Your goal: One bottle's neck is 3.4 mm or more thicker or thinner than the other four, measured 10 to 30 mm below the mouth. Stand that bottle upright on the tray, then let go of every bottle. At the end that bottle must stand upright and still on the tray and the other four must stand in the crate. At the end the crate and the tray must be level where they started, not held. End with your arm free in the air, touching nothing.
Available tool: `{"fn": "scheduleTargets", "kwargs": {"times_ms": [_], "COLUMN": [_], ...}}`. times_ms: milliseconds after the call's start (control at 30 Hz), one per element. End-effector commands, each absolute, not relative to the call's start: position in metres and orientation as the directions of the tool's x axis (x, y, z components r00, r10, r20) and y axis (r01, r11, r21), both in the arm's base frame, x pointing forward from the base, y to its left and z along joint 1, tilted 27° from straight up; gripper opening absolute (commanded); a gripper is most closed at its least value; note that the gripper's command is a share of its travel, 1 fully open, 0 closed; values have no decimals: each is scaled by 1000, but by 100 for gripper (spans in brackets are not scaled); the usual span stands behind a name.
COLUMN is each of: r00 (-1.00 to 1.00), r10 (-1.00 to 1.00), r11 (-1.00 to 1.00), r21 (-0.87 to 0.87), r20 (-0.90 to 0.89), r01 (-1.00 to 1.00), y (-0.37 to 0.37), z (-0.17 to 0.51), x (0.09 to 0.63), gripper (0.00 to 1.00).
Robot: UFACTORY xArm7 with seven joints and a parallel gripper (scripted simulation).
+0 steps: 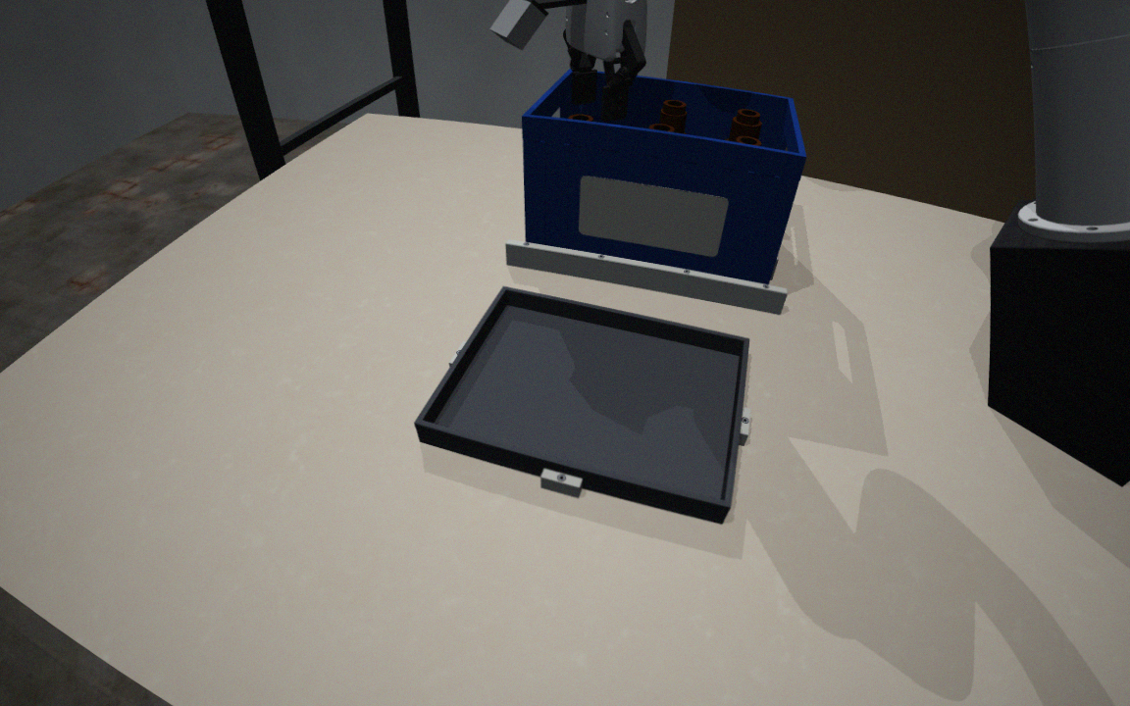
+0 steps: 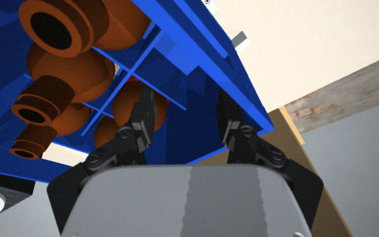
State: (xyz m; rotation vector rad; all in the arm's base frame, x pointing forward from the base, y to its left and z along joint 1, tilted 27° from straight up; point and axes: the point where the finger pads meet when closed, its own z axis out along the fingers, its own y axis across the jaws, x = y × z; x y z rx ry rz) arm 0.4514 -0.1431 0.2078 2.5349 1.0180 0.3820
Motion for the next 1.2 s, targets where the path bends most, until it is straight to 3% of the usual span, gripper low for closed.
{"fn": "scheduleTargets", "kwargs": {"times_ms": [0,1167], "r00": [700,700], "r10": [706,706], "r11": [-664,-664], "r21": [445,445], "r20": [109,108], "r01": [601,601], "y": [-143,-131], "z": [209,255], "x": [452,432], "gripper": [65,65]}}
